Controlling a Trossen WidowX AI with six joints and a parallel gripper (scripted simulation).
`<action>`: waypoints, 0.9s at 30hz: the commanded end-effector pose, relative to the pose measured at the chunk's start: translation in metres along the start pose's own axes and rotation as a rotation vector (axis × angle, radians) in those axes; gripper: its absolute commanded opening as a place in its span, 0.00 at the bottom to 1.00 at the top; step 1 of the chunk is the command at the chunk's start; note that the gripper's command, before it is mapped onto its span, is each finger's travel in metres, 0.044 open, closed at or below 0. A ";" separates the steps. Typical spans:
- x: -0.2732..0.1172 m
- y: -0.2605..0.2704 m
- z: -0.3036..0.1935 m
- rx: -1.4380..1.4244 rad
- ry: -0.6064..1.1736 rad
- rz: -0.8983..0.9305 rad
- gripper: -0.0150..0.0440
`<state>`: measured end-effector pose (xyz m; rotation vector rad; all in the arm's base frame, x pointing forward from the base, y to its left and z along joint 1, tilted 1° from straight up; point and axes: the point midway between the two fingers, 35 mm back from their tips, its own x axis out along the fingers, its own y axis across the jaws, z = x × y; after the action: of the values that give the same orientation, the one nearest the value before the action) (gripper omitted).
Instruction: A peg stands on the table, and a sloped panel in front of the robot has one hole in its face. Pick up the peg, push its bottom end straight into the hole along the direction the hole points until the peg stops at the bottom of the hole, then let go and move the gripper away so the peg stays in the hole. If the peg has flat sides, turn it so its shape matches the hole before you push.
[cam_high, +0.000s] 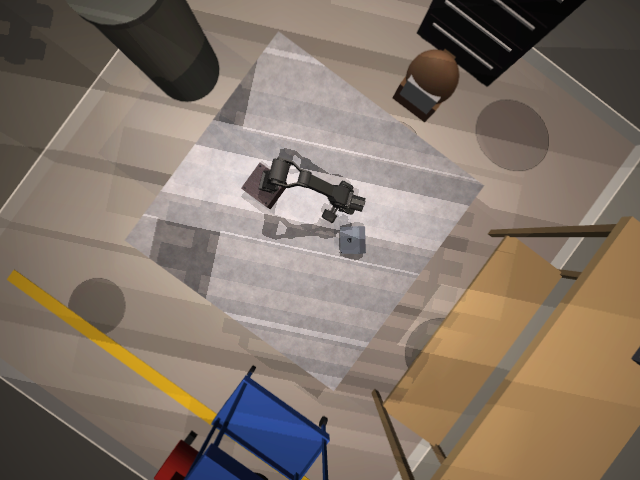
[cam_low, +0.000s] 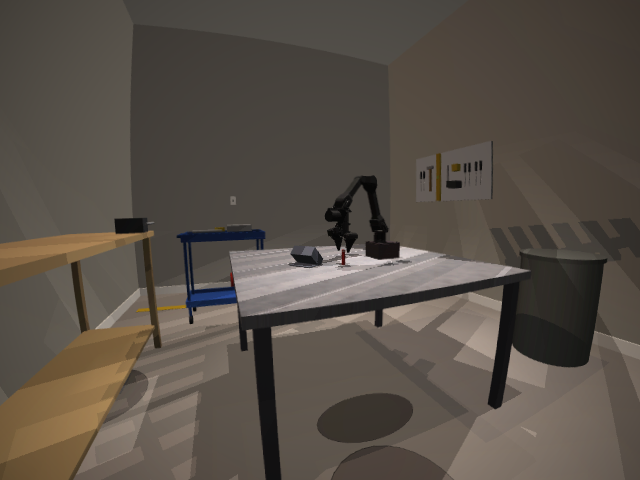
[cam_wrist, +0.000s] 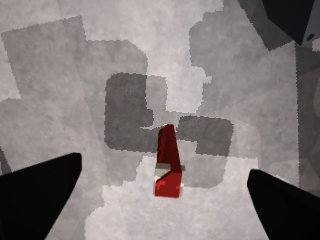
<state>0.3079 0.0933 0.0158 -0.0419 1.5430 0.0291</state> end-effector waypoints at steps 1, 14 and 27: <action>0.010 -0.001 -0.002 -0.006 0.007 -0.007 1.00; 0.031 -0.002 -0.004 -0.006 0.007 -0.007 1.00; 0.030 -0.001 -0.003 0.000 0.004 -0.001 0.69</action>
<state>0.3053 0.0920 -0.0147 -0.0439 1.5487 0.0274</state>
